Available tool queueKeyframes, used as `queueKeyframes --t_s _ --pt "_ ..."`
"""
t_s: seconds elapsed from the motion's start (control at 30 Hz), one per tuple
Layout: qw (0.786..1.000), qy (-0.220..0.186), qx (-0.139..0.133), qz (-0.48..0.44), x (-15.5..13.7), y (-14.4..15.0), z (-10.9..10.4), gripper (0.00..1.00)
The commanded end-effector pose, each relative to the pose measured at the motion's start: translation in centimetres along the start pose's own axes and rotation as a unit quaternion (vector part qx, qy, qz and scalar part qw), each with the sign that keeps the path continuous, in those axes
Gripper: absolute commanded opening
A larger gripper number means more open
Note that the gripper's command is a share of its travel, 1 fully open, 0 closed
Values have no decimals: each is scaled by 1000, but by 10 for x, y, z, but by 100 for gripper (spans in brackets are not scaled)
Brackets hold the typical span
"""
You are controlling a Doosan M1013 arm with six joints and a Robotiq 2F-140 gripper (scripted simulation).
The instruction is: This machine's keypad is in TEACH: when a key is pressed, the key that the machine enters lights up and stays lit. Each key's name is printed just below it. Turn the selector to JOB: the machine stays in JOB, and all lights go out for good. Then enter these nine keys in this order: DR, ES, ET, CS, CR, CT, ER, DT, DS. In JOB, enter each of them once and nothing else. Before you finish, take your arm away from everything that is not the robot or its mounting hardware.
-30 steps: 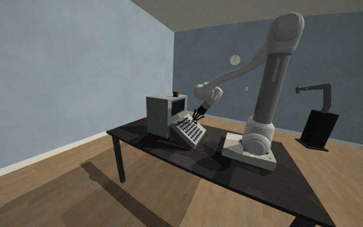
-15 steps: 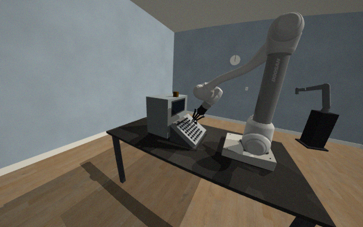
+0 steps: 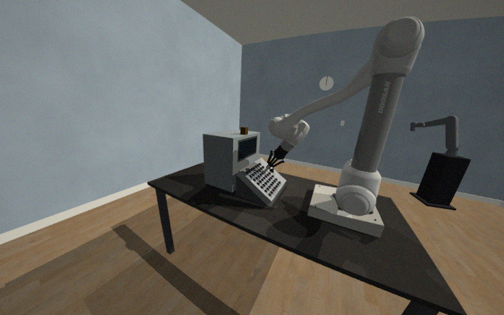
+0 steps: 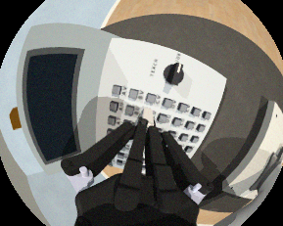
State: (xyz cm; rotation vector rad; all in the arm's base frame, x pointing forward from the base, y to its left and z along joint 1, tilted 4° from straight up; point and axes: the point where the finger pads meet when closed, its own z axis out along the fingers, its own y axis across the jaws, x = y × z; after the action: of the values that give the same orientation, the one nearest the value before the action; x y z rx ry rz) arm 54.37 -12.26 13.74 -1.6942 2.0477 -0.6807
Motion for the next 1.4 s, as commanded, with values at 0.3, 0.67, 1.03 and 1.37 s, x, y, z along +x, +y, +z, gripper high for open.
queueKeyframes --t_s 0.3,0.67,1.03,1.37 --pt "1000 0 0 0 0 0 -15 0" --pt "1000 0 0 0 0 0 -29 0" --pt "1000 0 0 0 -1 0 -33 0" --pt "1000 0 0 0 -27 0 -33 0"
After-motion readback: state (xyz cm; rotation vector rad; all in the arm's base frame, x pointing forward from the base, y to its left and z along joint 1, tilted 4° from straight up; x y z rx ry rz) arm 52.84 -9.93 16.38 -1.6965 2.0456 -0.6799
